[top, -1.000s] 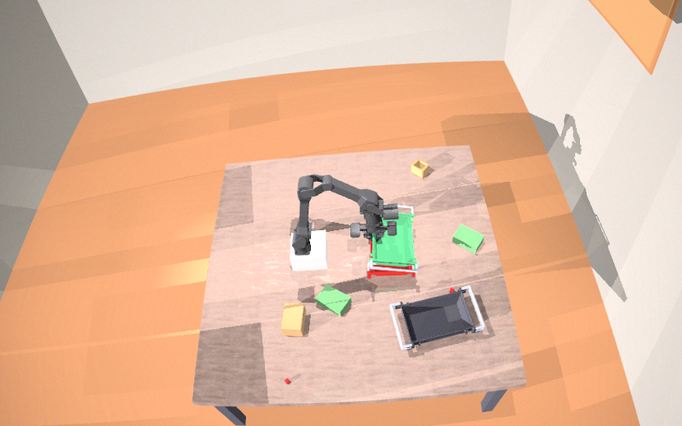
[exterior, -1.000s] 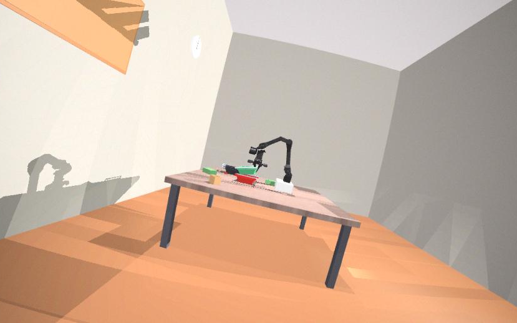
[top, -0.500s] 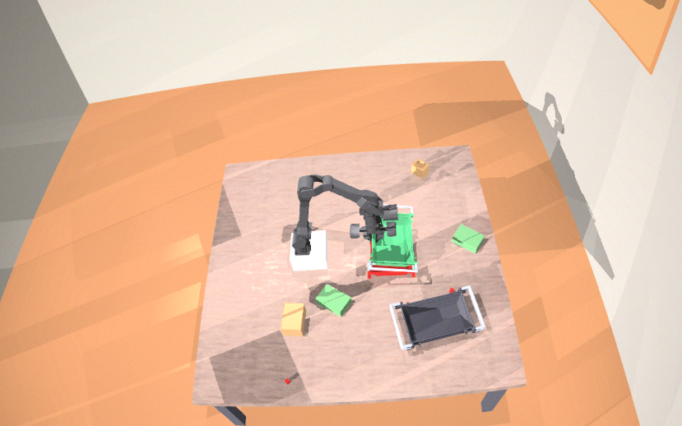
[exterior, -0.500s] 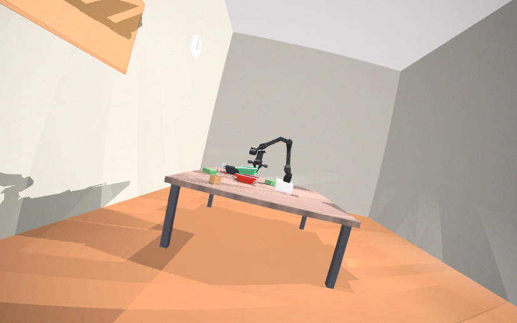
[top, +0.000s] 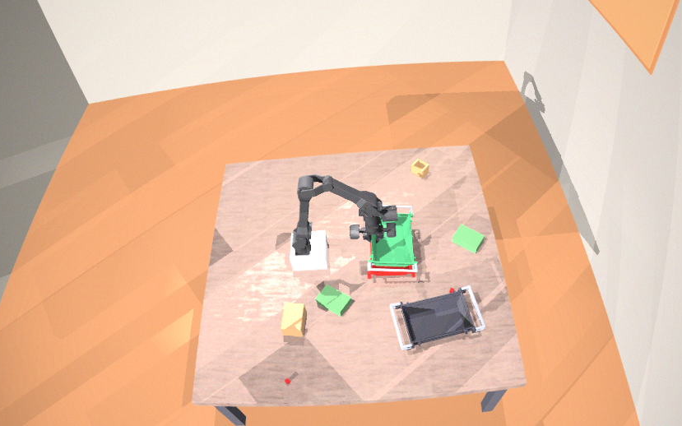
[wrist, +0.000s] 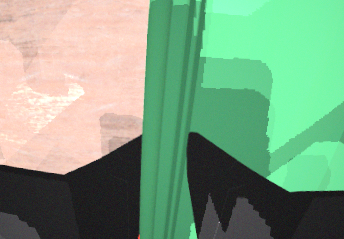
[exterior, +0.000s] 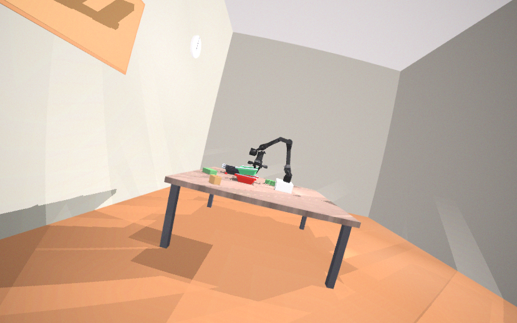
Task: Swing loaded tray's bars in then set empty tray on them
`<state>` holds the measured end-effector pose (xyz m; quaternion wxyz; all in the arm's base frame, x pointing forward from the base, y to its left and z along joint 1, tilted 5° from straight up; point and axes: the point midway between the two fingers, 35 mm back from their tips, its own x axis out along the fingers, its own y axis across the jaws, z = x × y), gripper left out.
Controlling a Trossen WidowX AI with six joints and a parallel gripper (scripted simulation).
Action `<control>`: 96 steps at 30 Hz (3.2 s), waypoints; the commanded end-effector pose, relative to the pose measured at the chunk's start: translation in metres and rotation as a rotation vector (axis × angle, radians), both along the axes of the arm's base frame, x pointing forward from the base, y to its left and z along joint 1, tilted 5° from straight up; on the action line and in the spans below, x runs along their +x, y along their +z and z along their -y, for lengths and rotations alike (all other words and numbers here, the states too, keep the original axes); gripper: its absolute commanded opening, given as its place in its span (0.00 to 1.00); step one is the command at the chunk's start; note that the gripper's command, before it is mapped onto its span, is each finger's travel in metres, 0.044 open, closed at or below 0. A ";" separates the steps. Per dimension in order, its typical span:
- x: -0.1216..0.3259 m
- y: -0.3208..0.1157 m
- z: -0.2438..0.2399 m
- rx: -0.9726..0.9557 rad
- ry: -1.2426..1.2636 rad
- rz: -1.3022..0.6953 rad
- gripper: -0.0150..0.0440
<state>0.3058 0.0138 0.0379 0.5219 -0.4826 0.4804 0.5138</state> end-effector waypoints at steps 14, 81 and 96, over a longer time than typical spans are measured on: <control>-0.005 -0.006 -0.001 0.000 -0.001 -0.024 0.25; -0.007 -0.014 -0.002 0.000 -0.001 -0.024 0.25; -0.007 -0.014 -0.002 0.000 -0.001 -0.024 0.25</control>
